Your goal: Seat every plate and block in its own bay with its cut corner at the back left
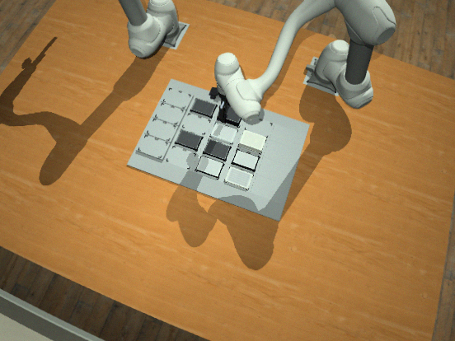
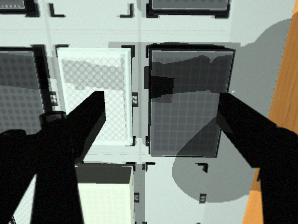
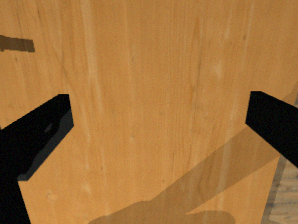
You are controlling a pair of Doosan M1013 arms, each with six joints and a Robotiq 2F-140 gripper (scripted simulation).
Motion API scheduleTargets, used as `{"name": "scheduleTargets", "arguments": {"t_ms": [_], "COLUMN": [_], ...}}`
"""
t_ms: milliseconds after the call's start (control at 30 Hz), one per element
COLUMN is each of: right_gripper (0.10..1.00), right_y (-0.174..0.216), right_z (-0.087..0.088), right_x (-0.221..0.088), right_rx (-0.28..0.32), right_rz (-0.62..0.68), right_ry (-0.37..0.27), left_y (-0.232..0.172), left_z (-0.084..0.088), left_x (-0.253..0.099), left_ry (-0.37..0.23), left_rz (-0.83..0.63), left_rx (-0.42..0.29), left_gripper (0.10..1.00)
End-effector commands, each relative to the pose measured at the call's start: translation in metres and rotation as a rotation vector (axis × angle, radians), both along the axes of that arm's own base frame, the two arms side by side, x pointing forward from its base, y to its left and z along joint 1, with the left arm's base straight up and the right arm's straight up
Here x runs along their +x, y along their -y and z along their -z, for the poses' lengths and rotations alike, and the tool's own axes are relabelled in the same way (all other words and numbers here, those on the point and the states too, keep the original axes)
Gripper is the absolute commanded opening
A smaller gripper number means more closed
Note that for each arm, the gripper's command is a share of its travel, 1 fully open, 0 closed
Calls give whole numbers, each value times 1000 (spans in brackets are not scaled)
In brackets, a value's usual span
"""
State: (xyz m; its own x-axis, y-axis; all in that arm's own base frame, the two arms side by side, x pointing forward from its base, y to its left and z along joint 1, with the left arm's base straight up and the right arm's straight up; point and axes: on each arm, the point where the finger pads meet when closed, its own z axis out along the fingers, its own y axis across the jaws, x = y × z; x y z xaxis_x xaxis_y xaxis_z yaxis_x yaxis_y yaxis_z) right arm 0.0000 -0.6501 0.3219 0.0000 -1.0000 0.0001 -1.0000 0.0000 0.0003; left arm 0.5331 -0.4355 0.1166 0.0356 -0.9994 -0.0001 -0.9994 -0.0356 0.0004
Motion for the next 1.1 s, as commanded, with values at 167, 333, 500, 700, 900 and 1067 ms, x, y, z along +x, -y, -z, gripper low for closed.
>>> {"name": "scheduleTargets", "arguments": {"t_ms": [167, 333, 500, 700, 900, 1067], "right_gripper": [1000, 1000, 1000, 1000, 1000, 1000], "right_y": [0, 0, 0, 0, 0, 0], "right_z": [-1, -1, -1, -1, -1, -1], "right_x": [0, 0, 0, 0, 0, 0], "right_rx": [-1, -1, -1, -1, -1, -1], "right_rz": [0, 0, 0, 0, 0, 0], "right_ry": [0, 0, 0, 0, 0, 0], "left_y": [-13, -13, -13, -13, -13, -13], "left_z": [8, 8, 8, 15, 23, 27], "left_x": [-29, -31, -31, -31, -31, -31], "left_ry": [2, 2, 2, 2, 2, 2], "left_rz": [0, 0, 0, 0, 0, 0], "left_rx": [-1, -1, -1, -1, -1, -1], "left_gripper": [698, 698, 698, 698, 698, 698]}}
